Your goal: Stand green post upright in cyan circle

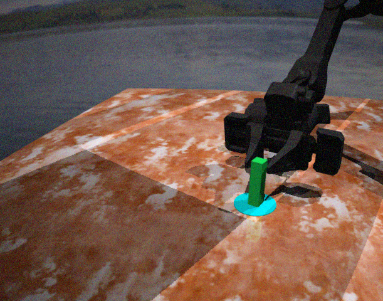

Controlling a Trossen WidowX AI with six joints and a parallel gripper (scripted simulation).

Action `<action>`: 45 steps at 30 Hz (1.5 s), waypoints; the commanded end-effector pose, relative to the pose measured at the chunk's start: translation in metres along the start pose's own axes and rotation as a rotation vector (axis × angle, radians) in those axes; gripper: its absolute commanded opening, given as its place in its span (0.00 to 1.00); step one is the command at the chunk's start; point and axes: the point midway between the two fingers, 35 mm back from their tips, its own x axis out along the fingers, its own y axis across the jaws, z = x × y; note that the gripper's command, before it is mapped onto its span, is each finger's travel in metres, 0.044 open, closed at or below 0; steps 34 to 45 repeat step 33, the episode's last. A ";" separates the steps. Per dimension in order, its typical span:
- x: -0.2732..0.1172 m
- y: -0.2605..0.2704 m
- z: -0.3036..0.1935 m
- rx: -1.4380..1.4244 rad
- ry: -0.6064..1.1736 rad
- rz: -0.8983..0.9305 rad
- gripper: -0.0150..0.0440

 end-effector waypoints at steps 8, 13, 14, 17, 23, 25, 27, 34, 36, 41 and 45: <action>0.000 0.000 0.000 -0.005 -0.003 -0.002 0.93; -0.003 -0.003 0.026 -0.007 -0.002 -0.002 0.93; -0.004 -0.003 0.033 -0.007 -0.003 -0.002 0.93; -0.007 -0.003 0.056 -0.009 -0.005 -0.004 0.93; -0.011 0.000 0.088 -0.009 -0.014 -0.007 0.93; -0.010 0.000 0.088 -0.001 -0.004 0.001 0.93; -0.001 0.002 0.086 0.059 0.078 0.059 0.93; 0.025 0.013 0.083 0.239 0.527 0.245 0.93; 0.025 0.013 0.083 0.239 0.527 0.245 0.93; 0.025 0.013 0.083 0.239 0.527 0.245 0.93; 0.025 0.013 0.083 0.239 0.527 0.245 0.93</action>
